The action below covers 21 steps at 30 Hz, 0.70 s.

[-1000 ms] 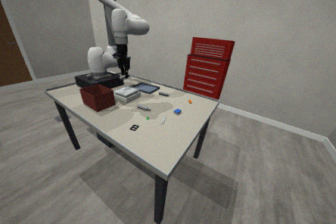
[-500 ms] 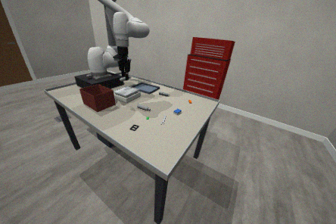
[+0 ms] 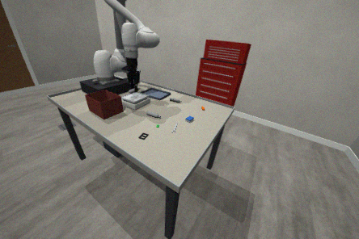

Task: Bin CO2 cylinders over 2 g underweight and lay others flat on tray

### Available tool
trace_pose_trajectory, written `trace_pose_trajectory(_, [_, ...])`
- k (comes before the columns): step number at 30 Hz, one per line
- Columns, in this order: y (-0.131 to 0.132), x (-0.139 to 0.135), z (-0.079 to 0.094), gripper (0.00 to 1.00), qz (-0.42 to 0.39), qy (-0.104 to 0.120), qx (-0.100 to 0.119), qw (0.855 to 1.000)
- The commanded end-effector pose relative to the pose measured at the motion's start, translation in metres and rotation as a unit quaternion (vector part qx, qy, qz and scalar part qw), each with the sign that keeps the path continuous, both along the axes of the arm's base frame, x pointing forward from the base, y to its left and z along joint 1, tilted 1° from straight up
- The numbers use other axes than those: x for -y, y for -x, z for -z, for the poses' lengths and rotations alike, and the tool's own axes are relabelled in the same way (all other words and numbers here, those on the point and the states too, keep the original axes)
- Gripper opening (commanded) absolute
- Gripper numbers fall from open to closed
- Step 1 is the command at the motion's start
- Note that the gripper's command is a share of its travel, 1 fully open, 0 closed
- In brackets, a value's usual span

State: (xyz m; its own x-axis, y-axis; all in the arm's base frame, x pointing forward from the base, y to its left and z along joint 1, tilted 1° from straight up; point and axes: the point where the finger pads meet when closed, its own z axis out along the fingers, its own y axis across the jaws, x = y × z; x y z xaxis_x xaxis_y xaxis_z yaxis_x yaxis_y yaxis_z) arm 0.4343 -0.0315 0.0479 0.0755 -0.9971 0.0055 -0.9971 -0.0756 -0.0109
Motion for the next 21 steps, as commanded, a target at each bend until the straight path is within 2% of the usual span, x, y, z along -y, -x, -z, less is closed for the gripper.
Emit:
trace_pose_trajectory(1, [0.000,0.001,0.017,0.10,0.001,0.002,0.001,1.000])
trace_pose_trajectory(12, [-0.001,0.001,0.037,0.10,0.001,0.002,0.001,1.000])
trace_pose_trajectory(21, [-0.003,0.001,0.038,0.10,0.001,0.002,0.003,1.000])
